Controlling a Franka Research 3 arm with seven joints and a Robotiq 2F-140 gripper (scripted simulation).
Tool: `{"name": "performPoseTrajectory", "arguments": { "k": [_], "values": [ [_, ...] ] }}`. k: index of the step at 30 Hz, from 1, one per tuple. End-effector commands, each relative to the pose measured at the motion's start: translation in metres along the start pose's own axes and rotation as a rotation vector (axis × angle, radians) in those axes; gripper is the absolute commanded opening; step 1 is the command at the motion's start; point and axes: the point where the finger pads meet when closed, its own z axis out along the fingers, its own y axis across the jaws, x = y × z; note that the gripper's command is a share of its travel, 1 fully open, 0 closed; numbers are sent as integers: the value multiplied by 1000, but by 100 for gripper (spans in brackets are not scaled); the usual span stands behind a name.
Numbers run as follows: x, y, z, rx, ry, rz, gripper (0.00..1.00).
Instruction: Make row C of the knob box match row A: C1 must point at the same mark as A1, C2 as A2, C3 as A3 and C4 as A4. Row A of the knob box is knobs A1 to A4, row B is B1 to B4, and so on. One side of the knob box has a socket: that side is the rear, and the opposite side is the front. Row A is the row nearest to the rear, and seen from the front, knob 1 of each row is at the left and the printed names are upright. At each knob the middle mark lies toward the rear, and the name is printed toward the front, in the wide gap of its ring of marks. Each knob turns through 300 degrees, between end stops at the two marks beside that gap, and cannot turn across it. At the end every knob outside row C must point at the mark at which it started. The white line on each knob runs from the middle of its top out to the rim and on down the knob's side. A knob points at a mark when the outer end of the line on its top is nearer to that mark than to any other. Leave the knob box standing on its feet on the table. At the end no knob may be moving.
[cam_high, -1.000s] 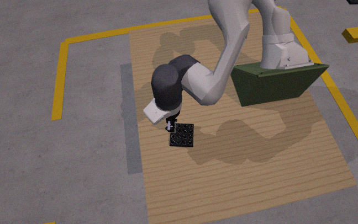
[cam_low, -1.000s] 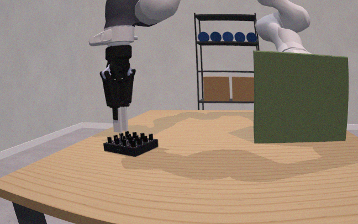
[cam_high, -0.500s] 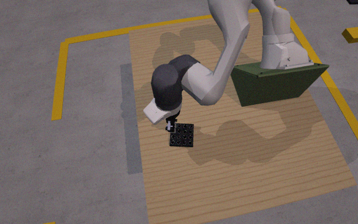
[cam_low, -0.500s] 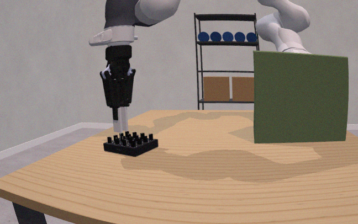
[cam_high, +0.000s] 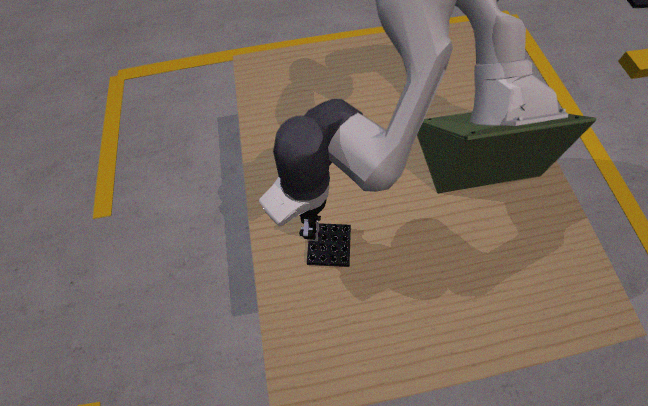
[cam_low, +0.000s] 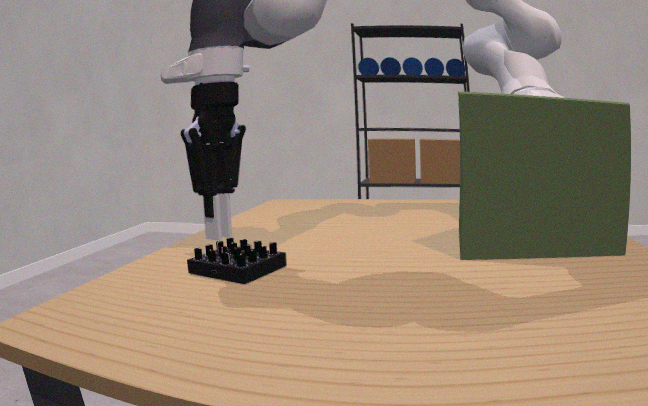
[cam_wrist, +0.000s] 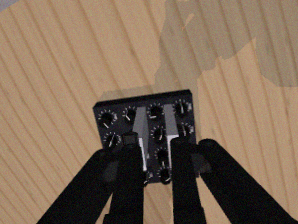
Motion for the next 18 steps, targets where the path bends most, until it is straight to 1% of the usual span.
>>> {"name": "performPoseTrajectory", "arguments": {
  "k": [1,18],
  "values": [
    [-1,-1,0,3,-1,5,12],
    [-1,-1,8,3,-1,5,12]
  ]
}}
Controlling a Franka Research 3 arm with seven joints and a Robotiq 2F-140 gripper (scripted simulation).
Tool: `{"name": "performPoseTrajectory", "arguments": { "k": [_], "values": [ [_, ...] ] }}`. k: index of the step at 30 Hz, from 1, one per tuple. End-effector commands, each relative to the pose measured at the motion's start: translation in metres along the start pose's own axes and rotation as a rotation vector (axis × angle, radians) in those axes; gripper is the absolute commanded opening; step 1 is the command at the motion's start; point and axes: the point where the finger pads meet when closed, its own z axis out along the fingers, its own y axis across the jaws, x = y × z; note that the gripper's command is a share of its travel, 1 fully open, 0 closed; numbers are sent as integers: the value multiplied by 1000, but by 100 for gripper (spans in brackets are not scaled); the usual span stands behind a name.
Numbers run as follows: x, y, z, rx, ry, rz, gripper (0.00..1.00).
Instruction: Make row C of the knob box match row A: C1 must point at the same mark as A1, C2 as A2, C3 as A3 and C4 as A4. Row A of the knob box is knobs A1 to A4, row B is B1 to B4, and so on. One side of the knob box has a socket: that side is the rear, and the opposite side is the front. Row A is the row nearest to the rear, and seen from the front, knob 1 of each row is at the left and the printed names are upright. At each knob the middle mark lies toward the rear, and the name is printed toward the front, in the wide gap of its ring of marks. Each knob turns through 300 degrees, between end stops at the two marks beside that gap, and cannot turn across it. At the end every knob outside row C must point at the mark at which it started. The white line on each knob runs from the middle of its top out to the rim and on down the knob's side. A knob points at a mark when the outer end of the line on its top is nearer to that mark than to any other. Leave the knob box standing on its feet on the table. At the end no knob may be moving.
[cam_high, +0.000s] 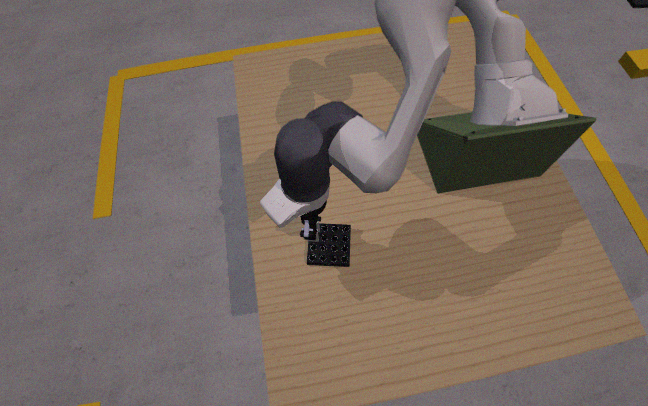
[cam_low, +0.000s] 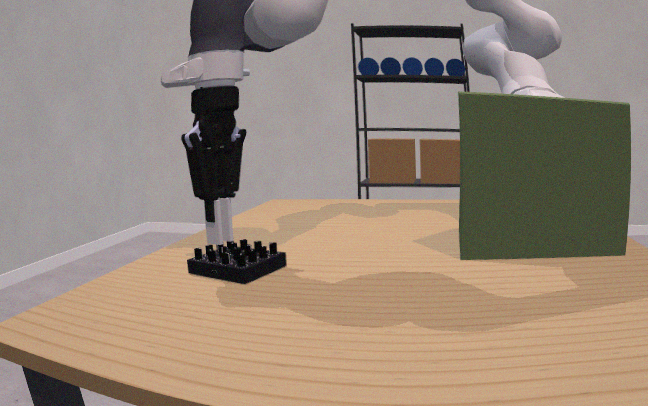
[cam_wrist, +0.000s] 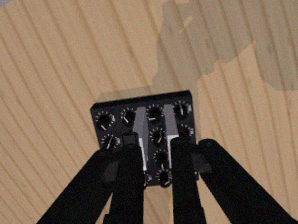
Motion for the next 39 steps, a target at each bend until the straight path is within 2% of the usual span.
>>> {"name": "performPoseTrajectory", "arguments": {
  "k": [1,39],
  "values": [
    [0,-2,2,6,0,5,12],
    [0,-2,8,6,0,5,12]
  ]
}}
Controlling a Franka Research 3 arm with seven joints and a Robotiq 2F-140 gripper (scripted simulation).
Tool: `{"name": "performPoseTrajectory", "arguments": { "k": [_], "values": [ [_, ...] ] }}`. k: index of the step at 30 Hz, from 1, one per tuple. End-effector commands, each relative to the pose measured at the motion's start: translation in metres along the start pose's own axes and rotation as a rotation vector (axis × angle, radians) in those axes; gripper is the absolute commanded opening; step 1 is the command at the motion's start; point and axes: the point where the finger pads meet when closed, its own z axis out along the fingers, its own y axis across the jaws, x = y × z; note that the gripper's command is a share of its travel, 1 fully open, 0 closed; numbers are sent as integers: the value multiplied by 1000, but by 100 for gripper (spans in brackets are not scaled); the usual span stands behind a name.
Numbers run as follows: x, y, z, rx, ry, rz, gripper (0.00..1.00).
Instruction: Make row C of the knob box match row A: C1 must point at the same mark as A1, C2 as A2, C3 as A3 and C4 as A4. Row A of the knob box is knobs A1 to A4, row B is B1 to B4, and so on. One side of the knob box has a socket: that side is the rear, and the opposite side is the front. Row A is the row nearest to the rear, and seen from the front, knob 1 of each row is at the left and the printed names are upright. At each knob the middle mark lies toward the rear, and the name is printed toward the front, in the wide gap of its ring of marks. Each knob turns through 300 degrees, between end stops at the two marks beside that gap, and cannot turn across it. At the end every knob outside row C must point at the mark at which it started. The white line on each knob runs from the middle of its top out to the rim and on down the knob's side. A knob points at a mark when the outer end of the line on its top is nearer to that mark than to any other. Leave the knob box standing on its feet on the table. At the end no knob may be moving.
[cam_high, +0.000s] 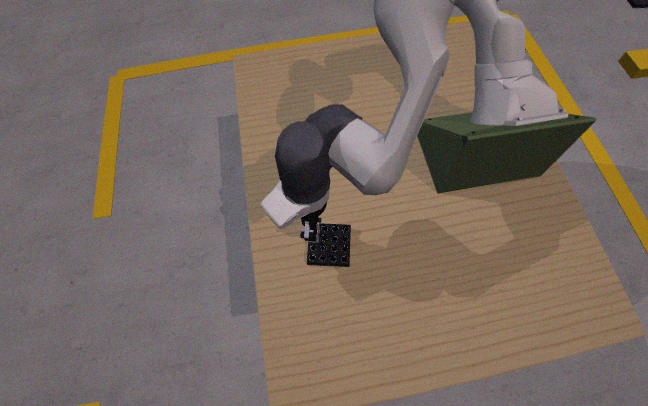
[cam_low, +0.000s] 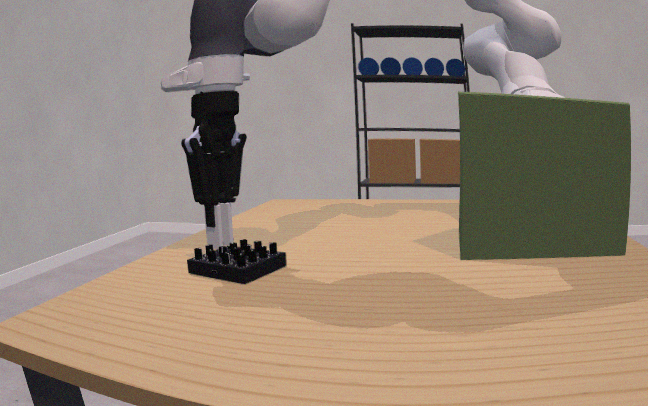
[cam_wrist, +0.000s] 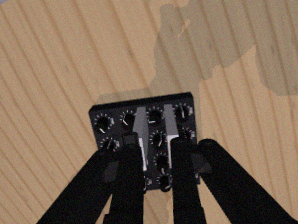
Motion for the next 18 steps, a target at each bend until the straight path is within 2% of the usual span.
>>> {"name": "performPoseTrajectory", "arguments": {
  "k": [1,12,13,18],
  "values": [
    [0,-2,0,5,0,5,12],
    [0,-2,0,5,0,5,12],
    [0,-2,0,5,0,5,5],
    [0,-2,0,5,0,5,5]
  ]
}}
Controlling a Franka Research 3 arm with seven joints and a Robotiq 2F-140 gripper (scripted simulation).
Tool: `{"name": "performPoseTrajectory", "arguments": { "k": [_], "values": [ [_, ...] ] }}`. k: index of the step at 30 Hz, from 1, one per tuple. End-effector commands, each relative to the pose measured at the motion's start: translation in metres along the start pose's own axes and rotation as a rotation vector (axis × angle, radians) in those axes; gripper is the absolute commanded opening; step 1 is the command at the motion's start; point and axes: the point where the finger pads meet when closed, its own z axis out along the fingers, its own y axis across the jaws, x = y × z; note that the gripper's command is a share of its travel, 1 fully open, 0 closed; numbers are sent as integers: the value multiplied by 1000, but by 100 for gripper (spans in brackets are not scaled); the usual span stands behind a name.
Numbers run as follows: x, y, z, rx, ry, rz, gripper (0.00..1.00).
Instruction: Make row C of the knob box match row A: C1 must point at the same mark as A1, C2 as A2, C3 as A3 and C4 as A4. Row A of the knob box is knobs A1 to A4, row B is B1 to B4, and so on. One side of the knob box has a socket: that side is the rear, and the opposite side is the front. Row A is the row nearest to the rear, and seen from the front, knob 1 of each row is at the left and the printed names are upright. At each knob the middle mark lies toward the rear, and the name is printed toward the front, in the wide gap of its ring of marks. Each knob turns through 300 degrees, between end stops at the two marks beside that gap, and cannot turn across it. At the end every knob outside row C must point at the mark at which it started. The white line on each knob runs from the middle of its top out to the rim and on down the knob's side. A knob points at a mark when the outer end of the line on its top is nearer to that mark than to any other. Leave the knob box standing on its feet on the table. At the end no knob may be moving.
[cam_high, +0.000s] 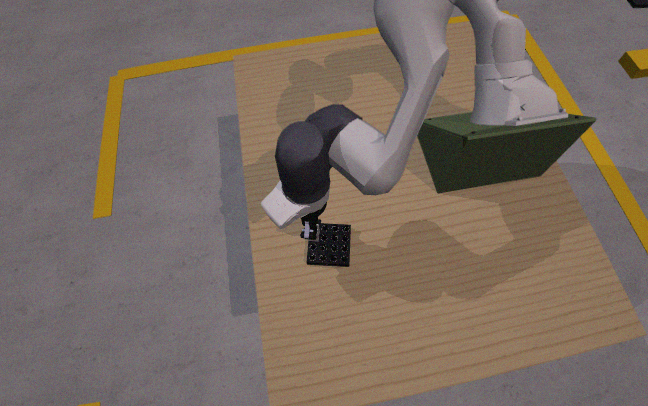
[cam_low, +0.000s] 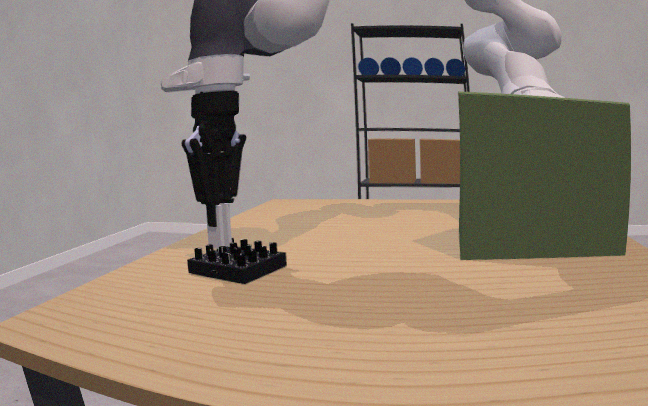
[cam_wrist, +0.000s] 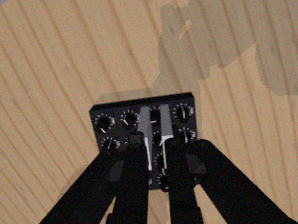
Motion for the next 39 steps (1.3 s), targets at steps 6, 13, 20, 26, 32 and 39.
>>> {"name": "performPoseTrajectory", "arguments": {
  "k": [6,13,20,26,32,39],
  "values": [
    [0,-1,0,4,0,5,5],
    [0,-1,0,4,0,5,5],
    [0,-1,0,4,0,5,5],
    [0,-1,0,4,0,5,5],
    [0,-1,0,4,0,2,5],
    [0,-1,0,4,0,-21,5]
  ]
}}
